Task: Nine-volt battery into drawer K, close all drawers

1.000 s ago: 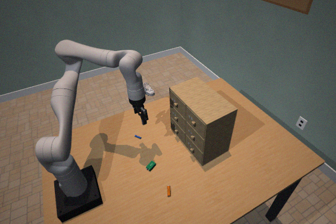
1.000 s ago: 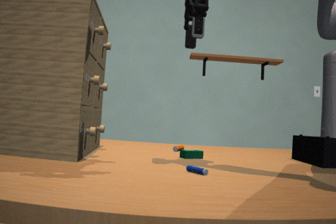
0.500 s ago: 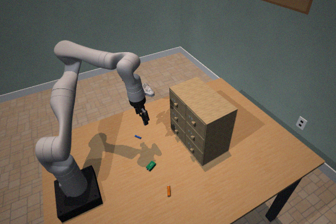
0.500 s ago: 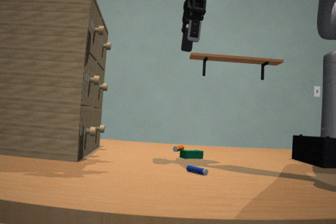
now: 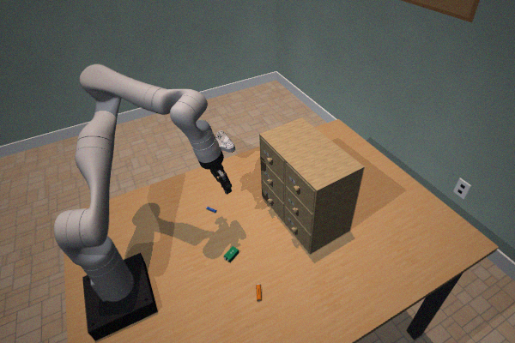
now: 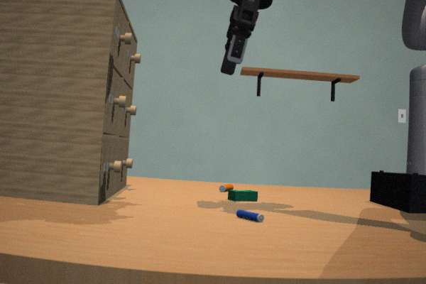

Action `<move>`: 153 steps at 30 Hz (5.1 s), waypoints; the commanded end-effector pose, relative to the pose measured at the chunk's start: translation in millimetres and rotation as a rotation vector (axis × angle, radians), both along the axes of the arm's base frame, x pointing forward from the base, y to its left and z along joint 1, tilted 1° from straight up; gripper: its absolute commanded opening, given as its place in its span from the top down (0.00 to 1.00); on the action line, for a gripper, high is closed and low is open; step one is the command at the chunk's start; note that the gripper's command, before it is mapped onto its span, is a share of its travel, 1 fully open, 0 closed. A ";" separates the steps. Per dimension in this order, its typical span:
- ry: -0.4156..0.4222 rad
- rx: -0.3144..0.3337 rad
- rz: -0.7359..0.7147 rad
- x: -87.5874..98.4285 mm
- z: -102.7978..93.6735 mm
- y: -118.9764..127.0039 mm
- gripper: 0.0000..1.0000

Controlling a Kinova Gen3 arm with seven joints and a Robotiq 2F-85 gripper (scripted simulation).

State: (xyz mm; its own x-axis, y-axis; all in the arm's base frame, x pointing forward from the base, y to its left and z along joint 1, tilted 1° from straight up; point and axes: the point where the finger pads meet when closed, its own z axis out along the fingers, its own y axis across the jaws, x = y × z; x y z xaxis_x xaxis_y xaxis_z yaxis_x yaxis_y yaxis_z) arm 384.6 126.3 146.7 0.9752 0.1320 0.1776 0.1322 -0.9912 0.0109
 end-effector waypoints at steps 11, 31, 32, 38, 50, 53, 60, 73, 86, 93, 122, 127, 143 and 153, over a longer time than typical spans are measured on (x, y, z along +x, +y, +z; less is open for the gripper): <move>-0.145 0.018 0.001 12.2 -20.6 2.3 0.00; -0.338 0.044 0.004 31.4 -45.7 4.6 0.00; -0.338 0.044 0.004 31.4 -45.7 4.6 0.00; -0.394 0.052 0.004 37.0 -53.2 5.4 0.00; -0.473 0.062 0.005 44.8 -63.5 6.3 0.00; -0.492 0.065 0.005 46.7 -66.0 6.5 0.00; -0.529 0.069 0.006 50.4 -70.7 6.8 0.00; -0.565 0.075 0.006 54.1 -75.6 7.4 0.00; -0.580 0.076 0.006 55.4 -77.3 7.4 0.00; -0.581 0.076 0.006 55.5 -77.5 7.4 0.00; -0.581 0.076 0.006 54.6 -124.5 6.7 0.00; -0.581 0.076 0.006 54.6 -124.5 6.7 0.00; -0.581 0.076 0.006 54.6 -124.5 6.7 0.00; -0.581 0.076 0.006 54.6 -124.5 6.7 0.00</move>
